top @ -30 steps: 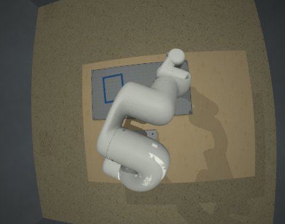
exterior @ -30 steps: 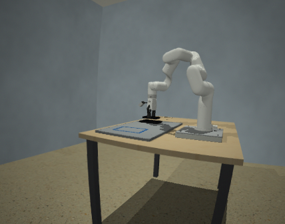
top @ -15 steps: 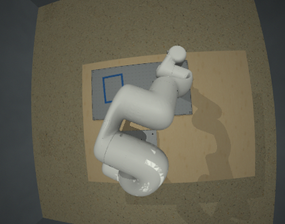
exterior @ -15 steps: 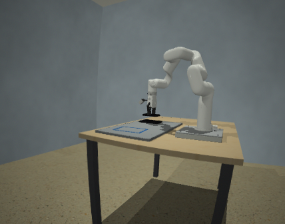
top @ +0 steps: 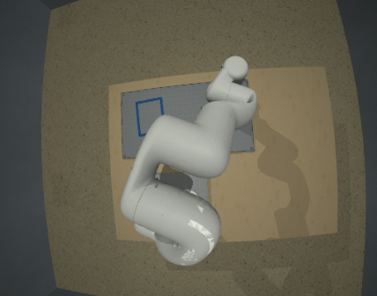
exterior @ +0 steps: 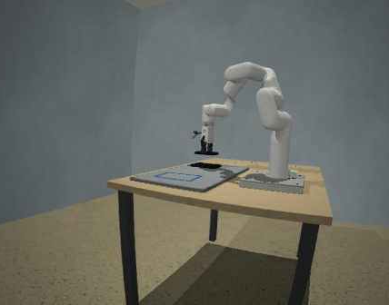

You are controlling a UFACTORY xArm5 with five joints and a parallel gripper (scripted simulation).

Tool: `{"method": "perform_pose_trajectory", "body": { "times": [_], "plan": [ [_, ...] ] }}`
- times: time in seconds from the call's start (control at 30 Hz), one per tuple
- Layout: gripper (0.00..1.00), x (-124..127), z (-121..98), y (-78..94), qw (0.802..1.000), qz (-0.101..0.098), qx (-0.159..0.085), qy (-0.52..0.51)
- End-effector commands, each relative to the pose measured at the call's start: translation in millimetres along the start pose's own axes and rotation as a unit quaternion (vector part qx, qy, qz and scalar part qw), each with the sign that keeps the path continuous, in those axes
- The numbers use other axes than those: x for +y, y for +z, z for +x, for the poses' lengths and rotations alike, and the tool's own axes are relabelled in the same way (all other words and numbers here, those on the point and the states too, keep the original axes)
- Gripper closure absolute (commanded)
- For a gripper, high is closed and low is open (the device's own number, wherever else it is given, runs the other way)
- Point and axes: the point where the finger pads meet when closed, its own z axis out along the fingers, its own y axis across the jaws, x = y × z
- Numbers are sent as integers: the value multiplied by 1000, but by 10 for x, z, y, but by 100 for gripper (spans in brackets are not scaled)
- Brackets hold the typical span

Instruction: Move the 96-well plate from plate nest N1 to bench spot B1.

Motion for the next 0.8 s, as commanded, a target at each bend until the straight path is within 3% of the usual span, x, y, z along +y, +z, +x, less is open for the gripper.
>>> {"method": "perform_pose_trajectory", "body": {
  "times": [0.0, 0.2, 0.63, 0.77],
  "plan": [
    [100, 7, 15, -88, 1000, -1, 2, 0],
    [100, 6, 15, -177, 1000, -1, 2, 0],
    [100, 7, 15, -177, 1000, -1, 2, 0],
    [100, -127, 5, -172, 999, -1, 2, -39]
  ]
}}
